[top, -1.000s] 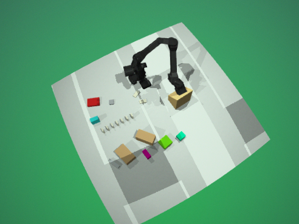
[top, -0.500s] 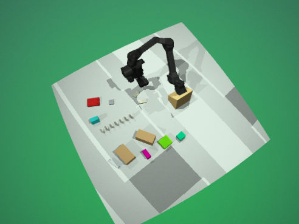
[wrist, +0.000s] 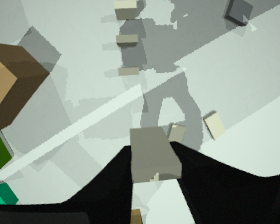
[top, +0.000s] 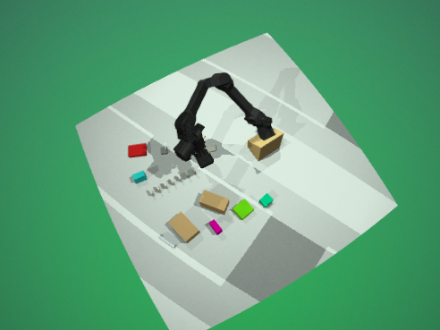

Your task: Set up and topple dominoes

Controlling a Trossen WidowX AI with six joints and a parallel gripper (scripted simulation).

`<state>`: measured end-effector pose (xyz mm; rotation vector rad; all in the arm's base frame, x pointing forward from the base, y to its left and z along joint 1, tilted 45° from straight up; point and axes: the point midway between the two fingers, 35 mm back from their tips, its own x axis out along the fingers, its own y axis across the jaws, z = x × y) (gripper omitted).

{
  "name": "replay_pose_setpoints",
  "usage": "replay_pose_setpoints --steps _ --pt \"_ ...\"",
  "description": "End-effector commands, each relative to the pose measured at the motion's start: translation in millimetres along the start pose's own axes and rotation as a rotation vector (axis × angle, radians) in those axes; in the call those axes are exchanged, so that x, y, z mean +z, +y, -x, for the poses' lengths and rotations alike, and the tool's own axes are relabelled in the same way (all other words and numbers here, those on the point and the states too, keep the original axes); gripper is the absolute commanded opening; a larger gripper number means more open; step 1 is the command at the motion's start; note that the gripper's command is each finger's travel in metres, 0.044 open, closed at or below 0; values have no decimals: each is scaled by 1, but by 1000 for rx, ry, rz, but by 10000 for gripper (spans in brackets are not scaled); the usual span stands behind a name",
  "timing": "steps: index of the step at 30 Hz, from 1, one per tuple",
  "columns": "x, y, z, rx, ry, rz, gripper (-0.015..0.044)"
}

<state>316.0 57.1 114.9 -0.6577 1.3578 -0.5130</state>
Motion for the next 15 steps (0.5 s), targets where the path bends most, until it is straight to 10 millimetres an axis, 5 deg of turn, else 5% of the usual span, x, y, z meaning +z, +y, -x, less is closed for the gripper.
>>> replay_pose_setpoints --steps 1,5,15 --pt "6 11 0 1 0 -15 107" --pt "8 12 -9 3 0 -15 107" --pt "13 14 -67 7 -1 -15 107"
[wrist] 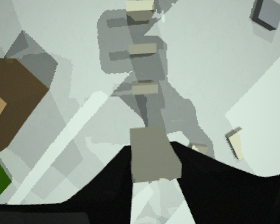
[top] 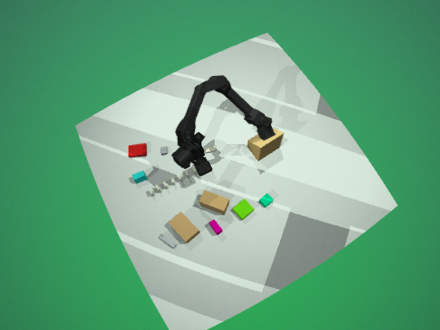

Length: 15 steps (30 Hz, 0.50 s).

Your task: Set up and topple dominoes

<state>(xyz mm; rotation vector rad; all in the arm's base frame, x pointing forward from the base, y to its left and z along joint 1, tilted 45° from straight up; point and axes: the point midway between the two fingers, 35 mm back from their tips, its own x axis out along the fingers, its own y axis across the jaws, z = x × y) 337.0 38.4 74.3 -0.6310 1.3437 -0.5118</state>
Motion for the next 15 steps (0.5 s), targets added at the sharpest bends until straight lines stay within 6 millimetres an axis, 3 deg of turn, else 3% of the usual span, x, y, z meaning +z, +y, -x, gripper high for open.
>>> replay_pose_setpoints --steps 1,11,15 --pt "-2 0 -27 -7 9 8 107" --pt "-9 -5 -81 -18 9 7 107" --pt "-10 -6 -84 -19 9 7 107"
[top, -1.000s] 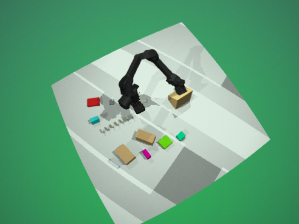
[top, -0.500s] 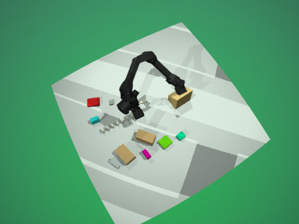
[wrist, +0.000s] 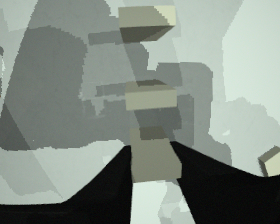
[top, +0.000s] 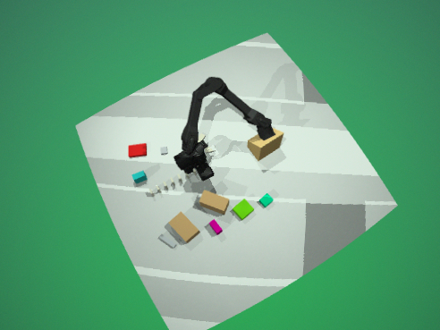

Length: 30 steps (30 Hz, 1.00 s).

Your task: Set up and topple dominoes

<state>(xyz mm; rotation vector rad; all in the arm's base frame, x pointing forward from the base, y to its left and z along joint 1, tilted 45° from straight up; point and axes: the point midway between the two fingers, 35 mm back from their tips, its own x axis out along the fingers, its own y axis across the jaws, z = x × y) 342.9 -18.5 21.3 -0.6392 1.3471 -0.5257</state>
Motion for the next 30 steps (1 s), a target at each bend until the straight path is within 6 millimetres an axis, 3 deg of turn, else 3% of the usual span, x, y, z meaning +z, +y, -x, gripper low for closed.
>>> replay_pose_setpoints --steps 1,10,22,25,27,30 --pt "-3 0 -7 -5 2 7 107" --pt "-3 0 -7 -5 2 7 107" --pt "-3 0 -7 -5 2 7 422" --pt "-3 0 -7 -5 2 7 440" --pt "0 2 5 -1 1 8 440" --pt "5 5 56 9 1 7 440"
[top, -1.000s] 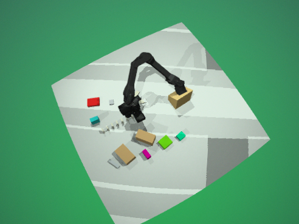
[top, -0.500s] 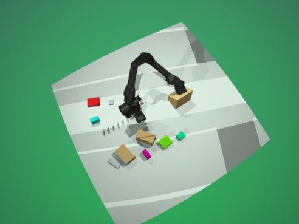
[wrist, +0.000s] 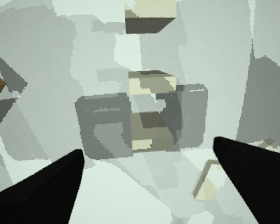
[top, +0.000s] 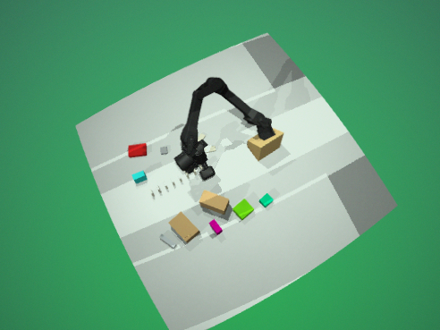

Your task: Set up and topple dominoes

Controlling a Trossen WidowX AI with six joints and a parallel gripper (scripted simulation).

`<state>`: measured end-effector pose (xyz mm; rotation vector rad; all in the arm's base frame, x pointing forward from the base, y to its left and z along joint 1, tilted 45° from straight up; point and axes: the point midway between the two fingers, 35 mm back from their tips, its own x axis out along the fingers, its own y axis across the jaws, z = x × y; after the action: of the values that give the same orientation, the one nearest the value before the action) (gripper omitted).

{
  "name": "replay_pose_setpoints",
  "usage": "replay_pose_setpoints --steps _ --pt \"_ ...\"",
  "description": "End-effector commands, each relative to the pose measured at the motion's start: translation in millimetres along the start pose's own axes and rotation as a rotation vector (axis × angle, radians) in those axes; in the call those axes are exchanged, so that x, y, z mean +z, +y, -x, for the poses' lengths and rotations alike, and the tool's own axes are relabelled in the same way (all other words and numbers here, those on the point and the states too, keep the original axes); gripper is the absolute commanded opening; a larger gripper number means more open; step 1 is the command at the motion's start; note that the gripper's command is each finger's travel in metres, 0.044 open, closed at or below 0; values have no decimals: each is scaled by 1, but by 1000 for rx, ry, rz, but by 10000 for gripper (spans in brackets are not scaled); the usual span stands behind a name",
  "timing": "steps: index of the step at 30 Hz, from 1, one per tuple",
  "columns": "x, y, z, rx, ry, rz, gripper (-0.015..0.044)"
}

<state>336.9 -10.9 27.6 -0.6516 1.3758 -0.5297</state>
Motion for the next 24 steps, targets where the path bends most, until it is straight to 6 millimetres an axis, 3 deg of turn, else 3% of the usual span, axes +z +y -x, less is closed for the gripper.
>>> replay_pose_setpoints --steps 1,5,13,24 --pt "7 3 65 15 -25 -9 440" --pt "0 0 110 10 -24 -11 440" --pt "-2 -2 110 9 -24 46 440" --pt "-29 -31 83 1 -27 997 440"
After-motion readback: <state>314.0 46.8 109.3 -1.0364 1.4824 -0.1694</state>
